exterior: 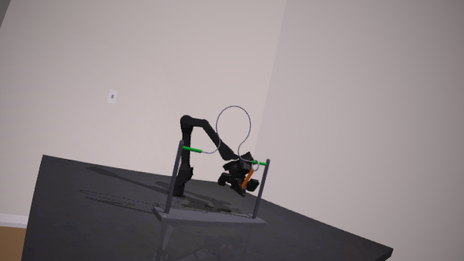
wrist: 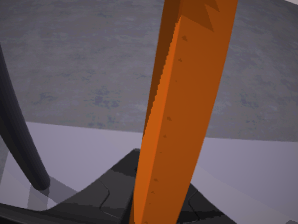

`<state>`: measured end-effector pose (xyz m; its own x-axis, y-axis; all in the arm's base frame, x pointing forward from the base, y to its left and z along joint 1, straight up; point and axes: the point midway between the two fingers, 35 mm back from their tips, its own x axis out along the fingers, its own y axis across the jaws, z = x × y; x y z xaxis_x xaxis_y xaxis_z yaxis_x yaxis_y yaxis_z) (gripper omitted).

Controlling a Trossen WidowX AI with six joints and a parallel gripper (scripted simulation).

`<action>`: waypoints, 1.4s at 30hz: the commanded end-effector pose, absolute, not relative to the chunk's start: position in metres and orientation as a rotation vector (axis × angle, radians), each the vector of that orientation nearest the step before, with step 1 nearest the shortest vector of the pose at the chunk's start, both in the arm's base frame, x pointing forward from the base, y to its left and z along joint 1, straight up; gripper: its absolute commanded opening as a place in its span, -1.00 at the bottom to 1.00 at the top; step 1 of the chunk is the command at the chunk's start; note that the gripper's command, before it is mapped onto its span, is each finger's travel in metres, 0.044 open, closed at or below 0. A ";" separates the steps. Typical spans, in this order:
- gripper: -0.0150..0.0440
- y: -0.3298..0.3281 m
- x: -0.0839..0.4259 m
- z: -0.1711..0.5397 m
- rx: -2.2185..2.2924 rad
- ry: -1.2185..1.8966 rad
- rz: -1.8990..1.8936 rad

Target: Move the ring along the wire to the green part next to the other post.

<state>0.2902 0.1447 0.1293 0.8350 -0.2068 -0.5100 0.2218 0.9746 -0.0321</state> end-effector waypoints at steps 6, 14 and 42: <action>-1.00 0.144 0.290 0.129 0.032 0.535 -0.231; -0.47 0.145 0.290 0.129 0.029 0.536 -0.227; 0.05 0.155 0.248 0.154 0.032 0.539 -0.231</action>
<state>0.2485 0.1554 0.1524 0.8313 -0.2065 -0.5161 0.2213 0.9746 -0.0334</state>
